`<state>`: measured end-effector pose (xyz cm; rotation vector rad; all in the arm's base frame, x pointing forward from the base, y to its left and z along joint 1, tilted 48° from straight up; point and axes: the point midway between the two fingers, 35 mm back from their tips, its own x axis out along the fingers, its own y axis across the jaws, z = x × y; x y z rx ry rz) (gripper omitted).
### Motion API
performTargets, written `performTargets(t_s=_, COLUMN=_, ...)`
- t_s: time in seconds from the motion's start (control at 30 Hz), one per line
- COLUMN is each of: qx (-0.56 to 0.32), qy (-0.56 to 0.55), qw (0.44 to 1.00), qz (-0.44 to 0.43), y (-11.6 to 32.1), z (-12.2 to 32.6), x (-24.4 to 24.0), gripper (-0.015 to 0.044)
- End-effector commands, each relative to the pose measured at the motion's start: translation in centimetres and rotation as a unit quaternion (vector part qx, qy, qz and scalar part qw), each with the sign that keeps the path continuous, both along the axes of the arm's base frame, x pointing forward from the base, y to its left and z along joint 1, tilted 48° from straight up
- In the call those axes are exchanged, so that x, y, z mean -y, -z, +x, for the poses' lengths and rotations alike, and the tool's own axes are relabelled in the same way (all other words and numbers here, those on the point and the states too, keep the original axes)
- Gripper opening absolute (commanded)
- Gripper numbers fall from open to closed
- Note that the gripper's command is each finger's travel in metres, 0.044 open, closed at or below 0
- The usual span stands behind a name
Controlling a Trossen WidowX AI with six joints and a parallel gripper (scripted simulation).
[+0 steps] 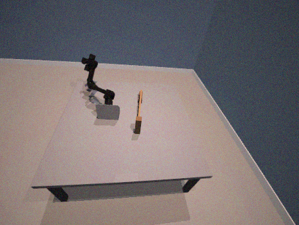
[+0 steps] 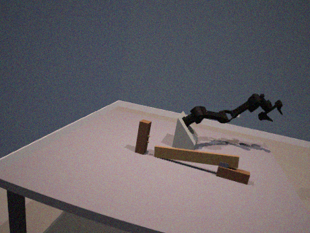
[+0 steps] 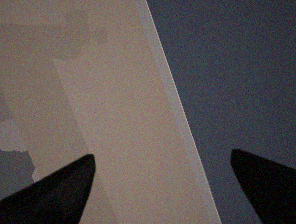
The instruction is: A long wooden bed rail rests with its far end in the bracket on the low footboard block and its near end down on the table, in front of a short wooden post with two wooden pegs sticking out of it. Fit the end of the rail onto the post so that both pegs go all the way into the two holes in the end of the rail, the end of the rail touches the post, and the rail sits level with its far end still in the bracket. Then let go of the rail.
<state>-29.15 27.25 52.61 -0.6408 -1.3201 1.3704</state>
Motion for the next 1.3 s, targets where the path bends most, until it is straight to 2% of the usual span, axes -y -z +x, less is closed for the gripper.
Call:
performTargets(t_s=0.0, qx=-0.001, qy=0.000, qw=1.000, qz=0.001, y=-0.1, z=0.1, x=0.1, gripper=0.0426)
performTargets(t_s=0.17, qx=-0.029, qy=-0.003, qw=0.998, qz=0.053, y=-3.6, z=2.8, x=2.2, gripper=0.0440)
performTargets(t_s=0.43, qx=-0.113, qy=0.009, qw=0.981, qz=0.160, y=-10.3, z=11.1, x=7.6, gripper=0.0440)
performTargets(t_s=0.63, qx=-0.141, qy=0.048, qw=0.966, qz=0.213, y=-12.9, z=16.6, x=10.6, gripper=0.0440)
performTargets(t_s=0.73, qx=-0.157, qy=0.085, qw=0.953, qz=0.246, y=-14.3, z=20.8, x=12.7, gripper=0.0440)
performTargets(t_s=1.03, qx=-0.212, qy=0.178, qw=0.908, qz=0.315, y=-15.7, z=32.3, x=18.7, gripper=0.0440)
performTargets(t_s=1.27, qx=-0.251, qy=0.243, qw=0.873, qz=0.341, y=-14.8, z=39.8, x=22.4, gripper=0.0440)
